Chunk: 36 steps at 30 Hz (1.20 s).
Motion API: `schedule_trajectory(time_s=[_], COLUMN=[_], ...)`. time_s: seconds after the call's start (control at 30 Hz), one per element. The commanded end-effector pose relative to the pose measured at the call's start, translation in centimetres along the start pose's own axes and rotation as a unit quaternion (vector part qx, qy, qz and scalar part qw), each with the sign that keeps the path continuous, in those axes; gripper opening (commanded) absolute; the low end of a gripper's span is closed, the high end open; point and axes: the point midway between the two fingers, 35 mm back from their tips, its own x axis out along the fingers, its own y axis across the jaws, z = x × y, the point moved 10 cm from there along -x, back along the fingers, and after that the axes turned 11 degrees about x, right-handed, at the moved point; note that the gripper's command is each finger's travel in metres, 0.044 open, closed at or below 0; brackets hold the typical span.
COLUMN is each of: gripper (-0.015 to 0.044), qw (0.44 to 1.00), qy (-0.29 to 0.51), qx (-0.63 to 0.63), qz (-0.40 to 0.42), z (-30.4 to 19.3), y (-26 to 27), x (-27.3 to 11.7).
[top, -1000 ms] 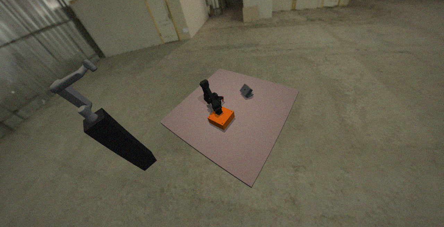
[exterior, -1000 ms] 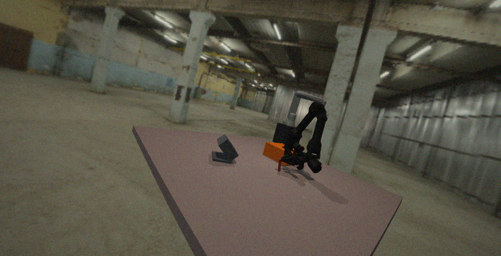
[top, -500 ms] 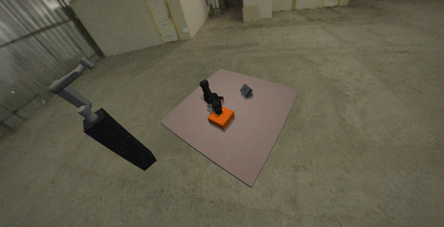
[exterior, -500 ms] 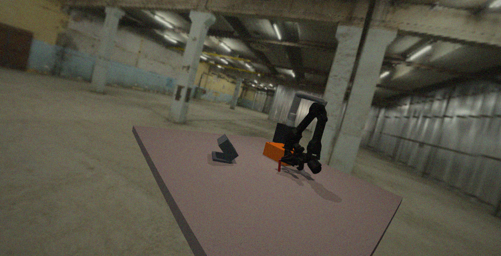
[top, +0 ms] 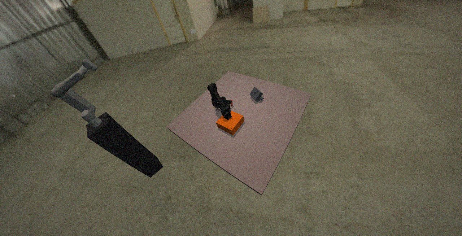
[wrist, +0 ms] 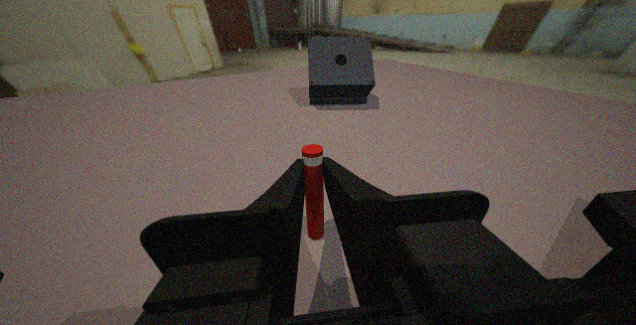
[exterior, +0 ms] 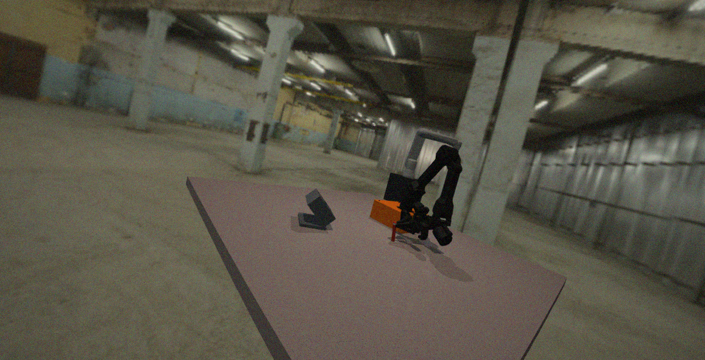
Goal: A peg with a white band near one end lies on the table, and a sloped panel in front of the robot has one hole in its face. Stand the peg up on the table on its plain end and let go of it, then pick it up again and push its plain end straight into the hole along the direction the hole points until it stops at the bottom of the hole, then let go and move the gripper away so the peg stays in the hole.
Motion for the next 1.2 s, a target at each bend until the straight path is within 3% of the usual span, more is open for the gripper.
schedule_trajectory(time_s=[0.0, 1.17], gripper=[0.005, 0.005], qw=[1.0, 1.0], qy=[0.0, -0.014], qx=[0.0, -0.006], qz=[0.0, 0.008], z=[-0.15, -0.66], y=[-0.04, -0.24], x=[-0.1, -0.66])
